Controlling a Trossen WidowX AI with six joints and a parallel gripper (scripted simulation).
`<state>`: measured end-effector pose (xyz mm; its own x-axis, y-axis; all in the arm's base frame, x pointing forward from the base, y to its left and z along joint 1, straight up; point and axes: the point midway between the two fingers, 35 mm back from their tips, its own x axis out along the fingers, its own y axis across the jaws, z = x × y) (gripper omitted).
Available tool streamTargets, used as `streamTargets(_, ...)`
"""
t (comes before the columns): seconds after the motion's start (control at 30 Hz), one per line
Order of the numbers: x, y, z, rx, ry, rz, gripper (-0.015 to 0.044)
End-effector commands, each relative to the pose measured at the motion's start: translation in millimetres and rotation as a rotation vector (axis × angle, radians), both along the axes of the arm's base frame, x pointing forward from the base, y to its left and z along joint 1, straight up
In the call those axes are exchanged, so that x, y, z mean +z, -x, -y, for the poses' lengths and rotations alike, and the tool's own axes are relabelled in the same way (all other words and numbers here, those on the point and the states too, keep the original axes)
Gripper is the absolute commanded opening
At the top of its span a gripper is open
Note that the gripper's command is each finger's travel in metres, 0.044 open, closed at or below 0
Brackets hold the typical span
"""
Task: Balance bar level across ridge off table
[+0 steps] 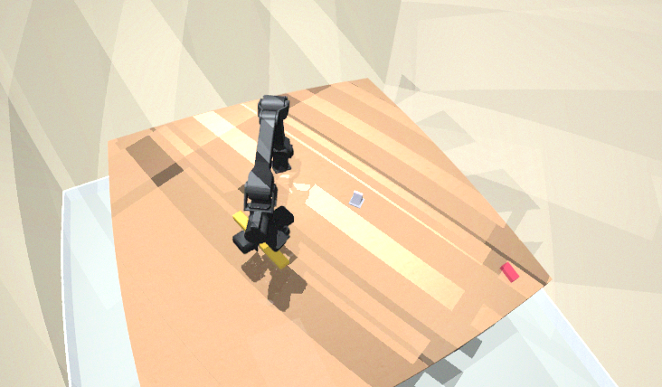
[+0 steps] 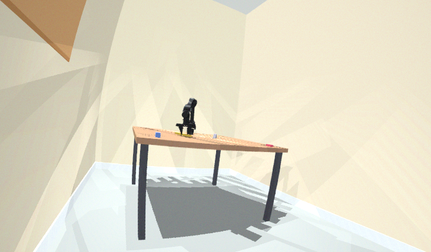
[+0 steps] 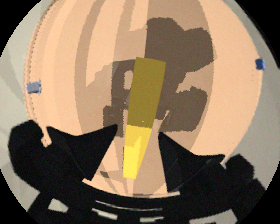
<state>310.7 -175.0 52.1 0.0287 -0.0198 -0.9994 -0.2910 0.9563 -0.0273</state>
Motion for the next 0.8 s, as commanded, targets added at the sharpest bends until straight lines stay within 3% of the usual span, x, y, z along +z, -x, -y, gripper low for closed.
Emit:
streamTargets(0.0,0,0,0,0.000,0.000,0.000,0.0289)
streamTargets(0.17,0,0,0,0.000,0.000,0.000,0.0157)
streamTargets(0.4,0,0,0,0.000,0.000,0.000,0.0111)
streamTargets(0.53,6,-1,0,0.000,0.000,0.000,0.0006)
streamTargets(0.77,24,-2,1,0.002,0.000,0.001,0.0000)
